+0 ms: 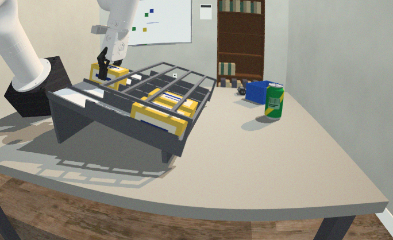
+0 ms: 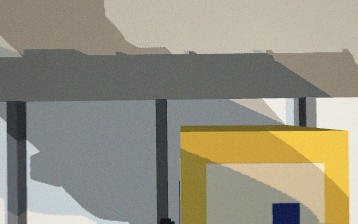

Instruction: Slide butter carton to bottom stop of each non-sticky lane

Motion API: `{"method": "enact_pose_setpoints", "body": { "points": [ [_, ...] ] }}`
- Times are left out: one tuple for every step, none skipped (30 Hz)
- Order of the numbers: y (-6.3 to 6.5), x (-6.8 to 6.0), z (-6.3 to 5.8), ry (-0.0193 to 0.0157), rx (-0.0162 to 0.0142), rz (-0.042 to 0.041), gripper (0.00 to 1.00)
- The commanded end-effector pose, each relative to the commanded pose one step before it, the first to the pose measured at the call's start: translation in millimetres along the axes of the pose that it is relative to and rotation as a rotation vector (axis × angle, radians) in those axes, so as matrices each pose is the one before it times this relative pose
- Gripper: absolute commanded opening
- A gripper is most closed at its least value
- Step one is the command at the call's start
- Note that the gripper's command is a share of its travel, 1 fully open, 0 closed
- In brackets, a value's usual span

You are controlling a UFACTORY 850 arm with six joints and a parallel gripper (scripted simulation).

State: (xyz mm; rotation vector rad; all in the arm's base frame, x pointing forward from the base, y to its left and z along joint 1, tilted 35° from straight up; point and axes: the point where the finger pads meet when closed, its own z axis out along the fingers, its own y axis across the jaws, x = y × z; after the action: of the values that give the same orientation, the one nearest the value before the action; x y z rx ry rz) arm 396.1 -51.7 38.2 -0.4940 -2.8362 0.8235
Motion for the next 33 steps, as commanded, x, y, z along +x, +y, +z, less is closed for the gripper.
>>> {"method": "enact_pose_setpoints", "body": {
  "points": [
    [0.24,-0.44,-0.57,-0.00116,-0.00062,0.0002,0.83],
    [0.0,0.0,0.0,0.0,0.0,0.0,0.83],
    [0.0,0.0,0.0,0.0,0.0,0.0,0.83],
    [0.0,0.0,0.0,0.0,0.0,0.0,0.83],
    [0.0,0.0,0.0,0.0,0.0,0.0,0.83],
    [0.0,0.0,0.0,0.0,0.0,0.0,0.83],
    [0.0,0.0,0.0,0.0,0.0,0.0,0.83],
    [0.0,0.0,0.0,0.0,0.0,0.0,0.83],
    [0.0,0.0,0.0,0.0,0.0,0.0,0.83],
    [0.0,0.0,0.0,0.0,0.0,0.0,0.83],
    [0.0,0.0,0.0,0.0,0.0,0.0,0.83],
    [0.0,0.0,0.0,0.0,0.0,0.0,0.83],
    [0.0,0.0,0.0,0.0,0.0,0.0,0.83],
    [0.0,0.0,0.0,0.0,0.0,0.0,0.83],
    [0.0,0.0,0.0,0.0,0.0,0.0,0.84],
    [0.0,0.0,0.0,0.0,0.0,0.0,0.84],
    [0.0,0.0,0.0,0.0,0.0,0.0,0.84],
    [0.0,0.0,0.0,0.0,0.0,0.0,0.84],
    [0.0,0.0,0.0,0.0,0.0,0.0,0.84],
    [0.0,0.0,0.0,0.0,0.0,0.0,0.84],
    [0.0,0.0,0.0,0.0,0.0,0.0,0.84],
    [0.0,0.0,0.0,0.0,0.0,0.0,0.84],
    [0.0,0.0,0.0,0.0,0.0,0.0,0.84],
    [0.0,0.0,0.0,0.0,0.0,0.0,0.84],
    [0.0,0.0,0.0,0.0,0.0,0.0,0.84],
    [0.0,0.0,0.0,0.0,0.0,0.0,0.84],
    [0.0,0.0,0.0,0.0,0.0,0.0,0.84],
    [0.0,0.0,0.0,0.0,0.0,0.0,0.84],
    [0.0,0.0,0.0,0.0,0.0,0.0,0.84],
    [0.0,0.0,0.0,0.0,0.0,0.0,0.84],
    [0.0,0.0,0.0,0.0,0.0,0.0,0.84],
    [0.0,0.0,0.0,0.0,0.0,0.0,0.86],
    [0.0,0.0,0.0,0.0,0.0,0.0,0.86]
  ]
}}
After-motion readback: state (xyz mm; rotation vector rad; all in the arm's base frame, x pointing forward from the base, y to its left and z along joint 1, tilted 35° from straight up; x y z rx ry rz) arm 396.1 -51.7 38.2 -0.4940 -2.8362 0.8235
